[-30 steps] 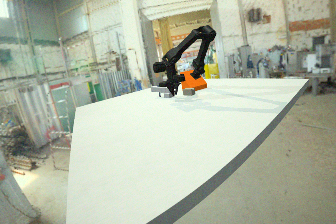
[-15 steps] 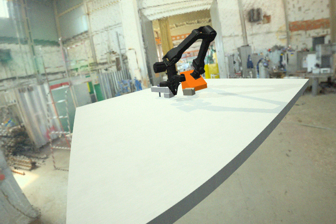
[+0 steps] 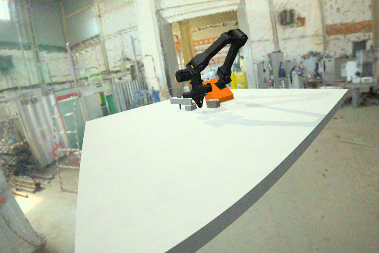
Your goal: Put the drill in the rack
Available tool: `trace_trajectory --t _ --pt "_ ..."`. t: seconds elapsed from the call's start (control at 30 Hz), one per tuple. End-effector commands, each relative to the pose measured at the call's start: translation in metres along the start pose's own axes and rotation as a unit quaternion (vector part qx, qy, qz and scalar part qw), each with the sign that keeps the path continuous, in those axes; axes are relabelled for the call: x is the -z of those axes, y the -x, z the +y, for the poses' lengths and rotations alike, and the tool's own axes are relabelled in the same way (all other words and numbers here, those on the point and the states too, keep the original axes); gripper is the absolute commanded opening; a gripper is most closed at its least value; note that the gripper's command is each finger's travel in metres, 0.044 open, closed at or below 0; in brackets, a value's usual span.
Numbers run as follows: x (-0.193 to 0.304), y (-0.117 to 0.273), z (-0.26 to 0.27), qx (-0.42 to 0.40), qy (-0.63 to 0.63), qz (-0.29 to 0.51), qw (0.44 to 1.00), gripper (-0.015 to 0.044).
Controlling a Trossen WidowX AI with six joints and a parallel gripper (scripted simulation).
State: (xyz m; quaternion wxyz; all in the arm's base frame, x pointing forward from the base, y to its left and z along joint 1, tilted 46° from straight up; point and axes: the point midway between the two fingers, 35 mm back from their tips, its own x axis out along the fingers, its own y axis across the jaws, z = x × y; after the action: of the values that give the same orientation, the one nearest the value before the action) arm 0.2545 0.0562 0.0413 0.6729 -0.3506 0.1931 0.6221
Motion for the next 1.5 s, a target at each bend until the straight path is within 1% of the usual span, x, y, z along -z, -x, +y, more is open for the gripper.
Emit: trace_trajectory --t 0.0,0.37,0.93,1.47 --pt "-0.007 0.0 0.0 0.002 -0.002 -0.001 1.0 0.0" --pt "-0.022 0.0 0.0 0.002 -0.002 -0.001 1.0 0.0" --pt "-0.013 -0.002 0.0 0.002 -0.002 -0.001 1.0 0.044" --pt "-0.007 -0.004 -0.001 0.002 -0.002 -0.001 1.0 0.044"
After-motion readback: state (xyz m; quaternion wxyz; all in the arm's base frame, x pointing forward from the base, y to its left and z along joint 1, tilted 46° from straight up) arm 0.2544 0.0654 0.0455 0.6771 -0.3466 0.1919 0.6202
